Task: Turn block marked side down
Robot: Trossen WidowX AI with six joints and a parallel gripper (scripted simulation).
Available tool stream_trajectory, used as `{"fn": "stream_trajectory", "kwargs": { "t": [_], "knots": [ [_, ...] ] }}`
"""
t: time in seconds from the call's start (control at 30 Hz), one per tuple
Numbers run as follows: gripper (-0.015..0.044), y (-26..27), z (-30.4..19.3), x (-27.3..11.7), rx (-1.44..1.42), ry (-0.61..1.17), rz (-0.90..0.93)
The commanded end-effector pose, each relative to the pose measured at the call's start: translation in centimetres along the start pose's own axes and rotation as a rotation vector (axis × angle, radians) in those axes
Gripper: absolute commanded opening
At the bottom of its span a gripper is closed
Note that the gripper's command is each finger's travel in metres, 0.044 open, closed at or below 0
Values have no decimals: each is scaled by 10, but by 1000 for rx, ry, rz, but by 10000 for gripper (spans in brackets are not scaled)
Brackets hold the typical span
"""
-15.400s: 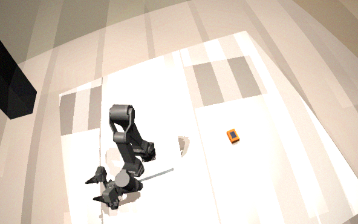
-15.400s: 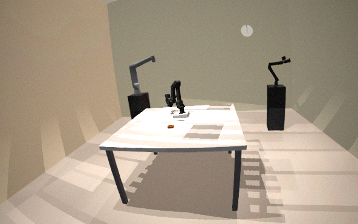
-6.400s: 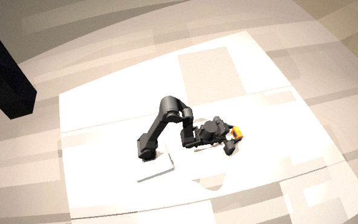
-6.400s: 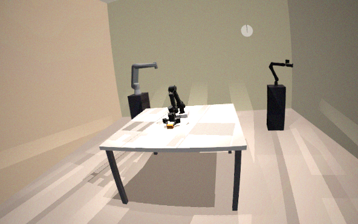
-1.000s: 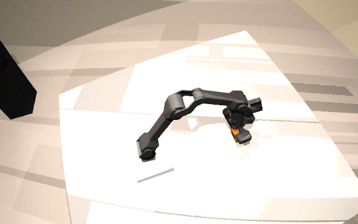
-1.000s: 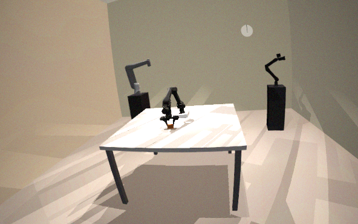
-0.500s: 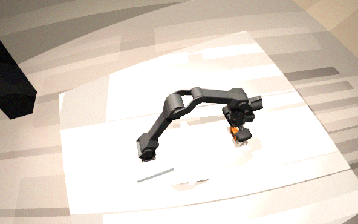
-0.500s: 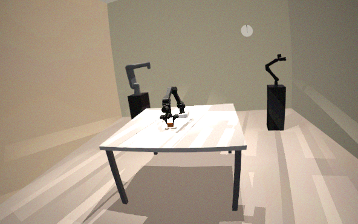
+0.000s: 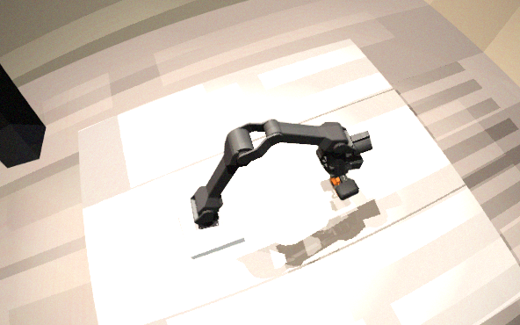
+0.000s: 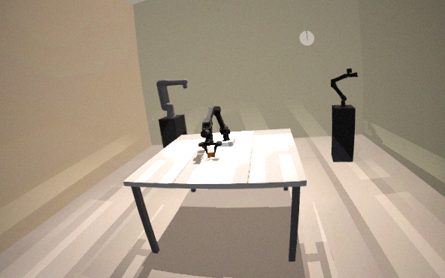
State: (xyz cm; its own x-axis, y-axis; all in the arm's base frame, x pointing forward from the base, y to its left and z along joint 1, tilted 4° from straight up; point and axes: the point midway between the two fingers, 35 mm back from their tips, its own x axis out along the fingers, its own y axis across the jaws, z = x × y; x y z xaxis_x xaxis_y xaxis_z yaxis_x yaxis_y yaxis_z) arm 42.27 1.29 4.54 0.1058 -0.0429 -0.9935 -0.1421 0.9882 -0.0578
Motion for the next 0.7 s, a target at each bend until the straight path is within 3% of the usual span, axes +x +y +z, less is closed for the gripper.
{"fn": "stream_trajectory", "kwargs": {
  "t": [0.0,0.67],
  "knots": [
    [0,0,1,1,-2,-62,4],
    [0,0,-2,7,-2,-329,5]
  ]
}}
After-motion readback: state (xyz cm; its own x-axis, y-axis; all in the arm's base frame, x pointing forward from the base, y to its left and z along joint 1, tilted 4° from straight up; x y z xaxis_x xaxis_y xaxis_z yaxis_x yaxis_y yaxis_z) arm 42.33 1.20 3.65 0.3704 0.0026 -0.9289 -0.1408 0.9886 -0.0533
